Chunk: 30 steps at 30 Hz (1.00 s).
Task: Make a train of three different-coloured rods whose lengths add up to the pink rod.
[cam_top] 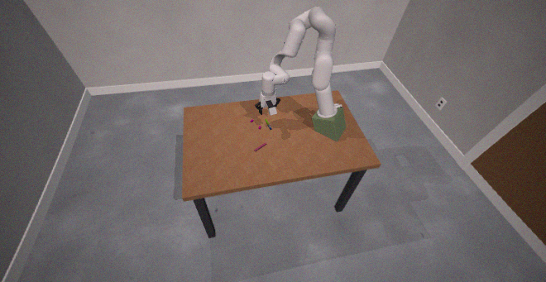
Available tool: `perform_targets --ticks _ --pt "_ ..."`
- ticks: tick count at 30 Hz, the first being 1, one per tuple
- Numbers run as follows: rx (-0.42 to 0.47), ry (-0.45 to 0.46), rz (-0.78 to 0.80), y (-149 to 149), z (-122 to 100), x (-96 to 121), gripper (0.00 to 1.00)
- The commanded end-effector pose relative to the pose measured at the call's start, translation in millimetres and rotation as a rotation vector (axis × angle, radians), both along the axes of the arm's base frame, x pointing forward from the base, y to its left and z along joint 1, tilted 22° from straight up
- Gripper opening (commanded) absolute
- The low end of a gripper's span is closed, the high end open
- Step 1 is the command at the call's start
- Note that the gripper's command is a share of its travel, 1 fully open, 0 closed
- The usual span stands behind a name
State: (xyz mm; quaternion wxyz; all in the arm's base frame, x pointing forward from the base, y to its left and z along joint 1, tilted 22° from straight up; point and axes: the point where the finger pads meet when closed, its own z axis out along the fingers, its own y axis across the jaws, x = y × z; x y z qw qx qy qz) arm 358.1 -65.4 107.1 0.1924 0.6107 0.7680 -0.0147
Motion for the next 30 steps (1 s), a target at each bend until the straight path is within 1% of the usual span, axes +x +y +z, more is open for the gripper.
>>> perform_targets --ticks 1,11,15,18,22,24,30 --pt "0.0 -0.003 0.001 0.2 1.2 1.0 1.0" --pt "0.0 -0.003 0.001 0.2 1.3 1.0 1.0" --pt "0.0 -0.003 0.001 1.3 5.1 -0.2 1.0" --pt "0.0 -0.003 0.001 3.5 13.3 -2.7 1.0" --pt "0.0 -0.003 0.001 8.4 30.8 -7.9 1.0" --pt "0.0 -0.003 0.001 8.4 30.8 -7.9 1.0" --pt "0.0 -0.003 0.001 16.6 60.2 -16.9 1.0"
